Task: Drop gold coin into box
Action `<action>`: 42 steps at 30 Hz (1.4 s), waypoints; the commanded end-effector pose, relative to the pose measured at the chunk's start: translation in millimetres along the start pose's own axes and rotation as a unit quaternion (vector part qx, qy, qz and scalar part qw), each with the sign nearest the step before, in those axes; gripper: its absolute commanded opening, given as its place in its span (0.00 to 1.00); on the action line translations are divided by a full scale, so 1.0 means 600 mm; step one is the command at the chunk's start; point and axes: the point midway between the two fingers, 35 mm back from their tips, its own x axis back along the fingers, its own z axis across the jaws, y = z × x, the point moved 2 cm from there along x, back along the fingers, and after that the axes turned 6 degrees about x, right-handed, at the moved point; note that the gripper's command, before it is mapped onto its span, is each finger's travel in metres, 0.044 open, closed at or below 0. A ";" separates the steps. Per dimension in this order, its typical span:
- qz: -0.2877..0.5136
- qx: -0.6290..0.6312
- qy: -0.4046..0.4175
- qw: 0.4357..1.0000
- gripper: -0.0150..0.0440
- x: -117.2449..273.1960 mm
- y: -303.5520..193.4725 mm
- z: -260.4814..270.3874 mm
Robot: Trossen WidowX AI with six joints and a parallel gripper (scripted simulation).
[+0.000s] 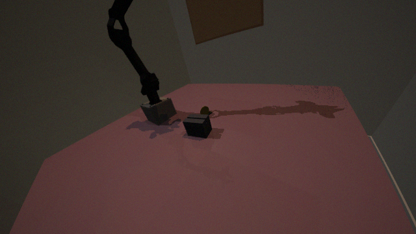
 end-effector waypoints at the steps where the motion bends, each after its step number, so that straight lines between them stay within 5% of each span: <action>1: 0.040 0.008 0.090 0.995 0.53 -0.022 -0.051 0.098; 15: 0.201 0.021 0.386 0.900 0.53 0.030 -0.244 0.407; 30: 0.369 0.006 0.684 0.629 0.53 0.304 -0.400 0.633; 33: 0.384 0.002 0.709 0.591 0.53 0.341 -0.408 0.644; 42: 0.384 0.001 0.709 0.591 0.53 0.344 -0.407 0.667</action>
